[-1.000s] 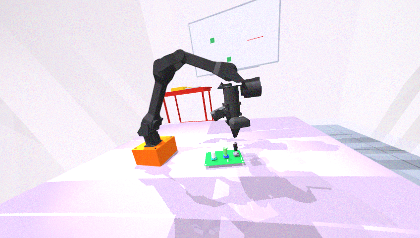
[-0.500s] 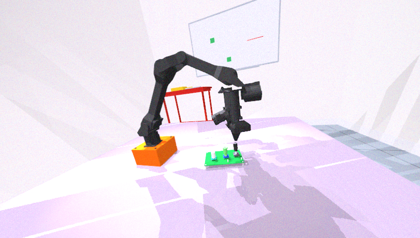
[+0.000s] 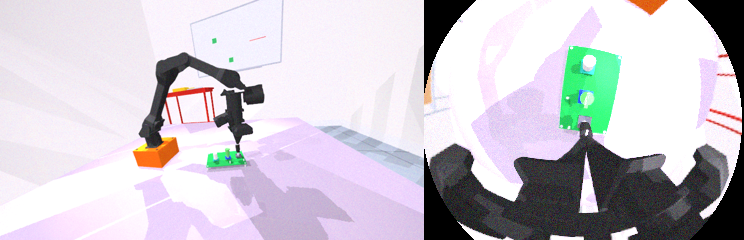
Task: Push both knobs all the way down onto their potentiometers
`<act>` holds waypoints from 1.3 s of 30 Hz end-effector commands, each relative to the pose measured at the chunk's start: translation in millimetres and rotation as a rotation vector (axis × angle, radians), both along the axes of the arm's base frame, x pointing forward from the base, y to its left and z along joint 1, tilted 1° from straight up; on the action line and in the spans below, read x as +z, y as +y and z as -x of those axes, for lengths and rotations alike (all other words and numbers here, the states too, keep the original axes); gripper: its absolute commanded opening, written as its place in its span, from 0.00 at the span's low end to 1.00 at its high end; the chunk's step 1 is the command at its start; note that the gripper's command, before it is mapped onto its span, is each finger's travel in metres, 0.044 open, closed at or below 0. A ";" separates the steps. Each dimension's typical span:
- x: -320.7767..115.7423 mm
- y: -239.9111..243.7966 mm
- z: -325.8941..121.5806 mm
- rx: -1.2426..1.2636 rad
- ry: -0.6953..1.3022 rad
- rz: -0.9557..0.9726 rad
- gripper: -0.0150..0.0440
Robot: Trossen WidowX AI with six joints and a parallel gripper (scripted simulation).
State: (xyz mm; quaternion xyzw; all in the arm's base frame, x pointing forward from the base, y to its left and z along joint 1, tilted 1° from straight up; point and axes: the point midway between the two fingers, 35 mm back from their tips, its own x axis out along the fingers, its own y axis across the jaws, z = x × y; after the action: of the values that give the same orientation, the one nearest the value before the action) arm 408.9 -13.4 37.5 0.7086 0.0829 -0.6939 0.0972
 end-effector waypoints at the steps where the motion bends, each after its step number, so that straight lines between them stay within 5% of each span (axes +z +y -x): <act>1: -1.3 0.7 0.9 -0.004 0.003 -0.005 0.25; 39: -6.1 0.6 0.9 -0.004 0.003 -0.005 0.25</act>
State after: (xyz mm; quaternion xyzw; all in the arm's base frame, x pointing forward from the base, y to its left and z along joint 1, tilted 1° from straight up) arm 409.1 -13.4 31.2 0.7087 0.0828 -0.6938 0.0971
